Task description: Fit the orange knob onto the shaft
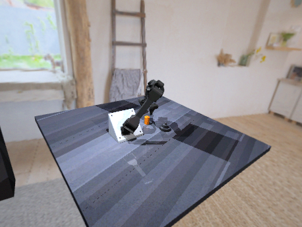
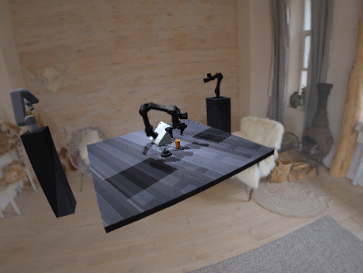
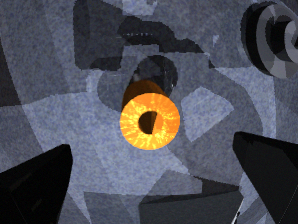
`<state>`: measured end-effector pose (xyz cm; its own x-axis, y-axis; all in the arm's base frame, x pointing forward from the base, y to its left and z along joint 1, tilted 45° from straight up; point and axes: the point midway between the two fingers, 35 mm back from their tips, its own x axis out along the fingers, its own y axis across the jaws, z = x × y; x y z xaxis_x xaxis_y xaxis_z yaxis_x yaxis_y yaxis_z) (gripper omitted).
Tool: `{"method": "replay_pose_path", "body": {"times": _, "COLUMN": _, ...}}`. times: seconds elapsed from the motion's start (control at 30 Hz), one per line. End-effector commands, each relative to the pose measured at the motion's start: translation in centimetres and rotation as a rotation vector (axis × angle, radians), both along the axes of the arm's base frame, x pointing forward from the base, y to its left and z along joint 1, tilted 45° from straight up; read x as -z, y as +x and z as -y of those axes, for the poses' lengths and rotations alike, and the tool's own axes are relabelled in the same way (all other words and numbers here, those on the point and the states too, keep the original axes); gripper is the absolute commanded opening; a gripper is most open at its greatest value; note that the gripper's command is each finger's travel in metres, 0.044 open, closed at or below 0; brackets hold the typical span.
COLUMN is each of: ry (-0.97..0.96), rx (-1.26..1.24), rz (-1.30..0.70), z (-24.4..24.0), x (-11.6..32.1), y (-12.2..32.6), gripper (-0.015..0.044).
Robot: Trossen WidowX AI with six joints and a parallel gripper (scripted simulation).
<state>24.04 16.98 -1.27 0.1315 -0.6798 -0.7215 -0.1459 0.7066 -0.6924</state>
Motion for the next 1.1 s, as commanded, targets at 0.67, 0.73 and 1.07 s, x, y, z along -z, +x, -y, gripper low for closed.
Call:
{"method": "replay_pose_path", "body": {"times": 0.67, "ry": -0.003, "rx": -0.016, "rz": -0.002, "z": 2.9, "x": 3.1, "y": 0.8, "gripper": 0.044}}
{"method": "replay_pose_path", "body": {"times": 0.73, "ry": -0.003, "rx": -0.016, "rz": -0.003, "z": 3.1, "x": 3.3, "y": 0.8, "gripper": 0.044}}
{"method": "replay_pose_path", "body": {"times": 1.07, "ry": -0.003, "rx": -0.015, "rz": -0.001, "z": 4.2, "x": 4.5, "y": 1.0, "gripper": 0.044}}
